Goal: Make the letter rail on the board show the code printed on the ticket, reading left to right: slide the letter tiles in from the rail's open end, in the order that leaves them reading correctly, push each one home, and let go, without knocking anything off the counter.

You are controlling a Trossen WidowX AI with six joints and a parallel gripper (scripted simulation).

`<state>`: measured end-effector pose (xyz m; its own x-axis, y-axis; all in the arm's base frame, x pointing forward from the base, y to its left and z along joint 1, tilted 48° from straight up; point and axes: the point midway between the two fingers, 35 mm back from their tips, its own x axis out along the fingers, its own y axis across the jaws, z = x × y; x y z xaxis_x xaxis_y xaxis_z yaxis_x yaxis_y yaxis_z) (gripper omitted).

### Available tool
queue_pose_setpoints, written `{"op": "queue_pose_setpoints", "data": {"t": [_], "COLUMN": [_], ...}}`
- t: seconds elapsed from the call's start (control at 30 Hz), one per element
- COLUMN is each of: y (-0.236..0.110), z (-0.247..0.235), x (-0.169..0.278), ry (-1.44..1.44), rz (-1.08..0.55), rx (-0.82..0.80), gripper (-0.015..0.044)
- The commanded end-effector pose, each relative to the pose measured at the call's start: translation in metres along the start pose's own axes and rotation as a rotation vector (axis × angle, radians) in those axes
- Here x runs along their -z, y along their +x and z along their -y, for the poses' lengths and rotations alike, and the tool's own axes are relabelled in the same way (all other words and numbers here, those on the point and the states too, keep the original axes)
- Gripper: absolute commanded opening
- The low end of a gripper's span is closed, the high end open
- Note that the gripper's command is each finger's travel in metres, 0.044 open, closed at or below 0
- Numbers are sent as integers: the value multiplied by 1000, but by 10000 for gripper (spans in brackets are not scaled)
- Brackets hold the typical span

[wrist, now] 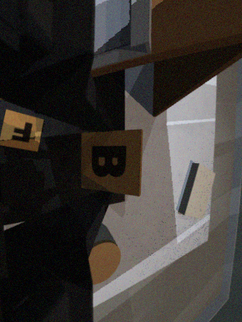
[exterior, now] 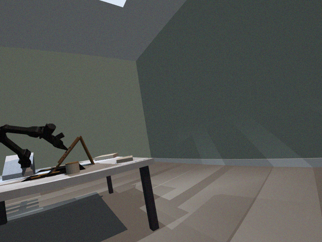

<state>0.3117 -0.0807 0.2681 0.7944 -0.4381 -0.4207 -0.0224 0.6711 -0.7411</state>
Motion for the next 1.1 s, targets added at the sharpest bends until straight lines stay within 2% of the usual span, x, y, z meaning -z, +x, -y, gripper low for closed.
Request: {"op": "queue_pose_setpoints", "data": {"t": [0.0, 1.07], "y": [0, 1], "z": [-2, -19], "x": [0, 2], "ry": [-3, -2], "rz": [2, 2], "rx": [-1, -3], "gripper": [0, 0]}}
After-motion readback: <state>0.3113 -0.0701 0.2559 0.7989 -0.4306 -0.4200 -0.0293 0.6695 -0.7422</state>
